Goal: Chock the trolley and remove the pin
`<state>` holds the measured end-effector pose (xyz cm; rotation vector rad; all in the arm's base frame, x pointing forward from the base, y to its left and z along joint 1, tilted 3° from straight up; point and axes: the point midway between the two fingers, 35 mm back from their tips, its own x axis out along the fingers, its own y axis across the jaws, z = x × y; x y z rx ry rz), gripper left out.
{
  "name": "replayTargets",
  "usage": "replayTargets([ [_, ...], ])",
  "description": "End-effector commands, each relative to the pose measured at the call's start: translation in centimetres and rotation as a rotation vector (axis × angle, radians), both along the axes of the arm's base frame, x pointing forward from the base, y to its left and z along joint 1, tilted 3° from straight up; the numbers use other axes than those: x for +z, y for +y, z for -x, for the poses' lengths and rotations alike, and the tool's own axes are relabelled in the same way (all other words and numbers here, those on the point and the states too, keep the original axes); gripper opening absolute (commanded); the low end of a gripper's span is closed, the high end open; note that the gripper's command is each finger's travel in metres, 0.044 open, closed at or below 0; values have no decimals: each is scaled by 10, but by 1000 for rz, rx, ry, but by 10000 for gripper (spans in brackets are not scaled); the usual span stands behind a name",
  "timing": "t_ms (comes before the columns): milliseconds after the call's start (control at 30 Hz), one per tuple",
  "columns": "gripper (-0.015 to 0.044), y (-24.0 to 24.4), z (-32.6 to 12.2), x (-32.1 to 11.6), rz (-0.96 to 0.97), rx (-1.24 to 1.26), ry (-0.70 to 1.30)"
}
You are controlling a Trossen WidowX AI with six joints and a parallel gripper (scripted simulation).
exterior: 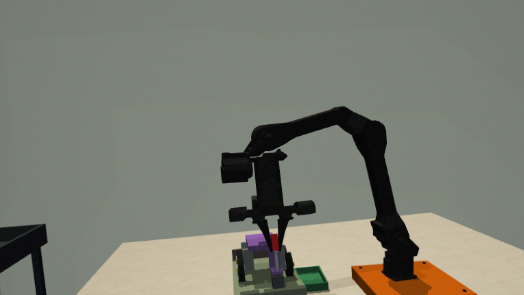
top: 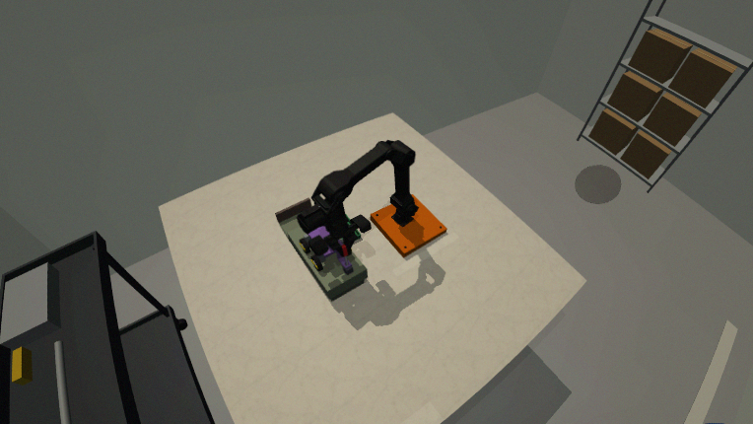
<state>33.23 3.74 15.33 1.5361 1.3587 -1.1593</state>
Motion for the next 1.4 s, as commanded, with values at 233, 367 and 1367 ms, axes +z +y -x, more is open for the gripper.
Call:
replayTargets([
  [233, 0, 0, -1, 10, -8, 5, -6],
  [367, 0, 0, -1, 12, -8, 5, -6],
  [1367, 0, 29, -6, 22, -10, 5, -7],
])
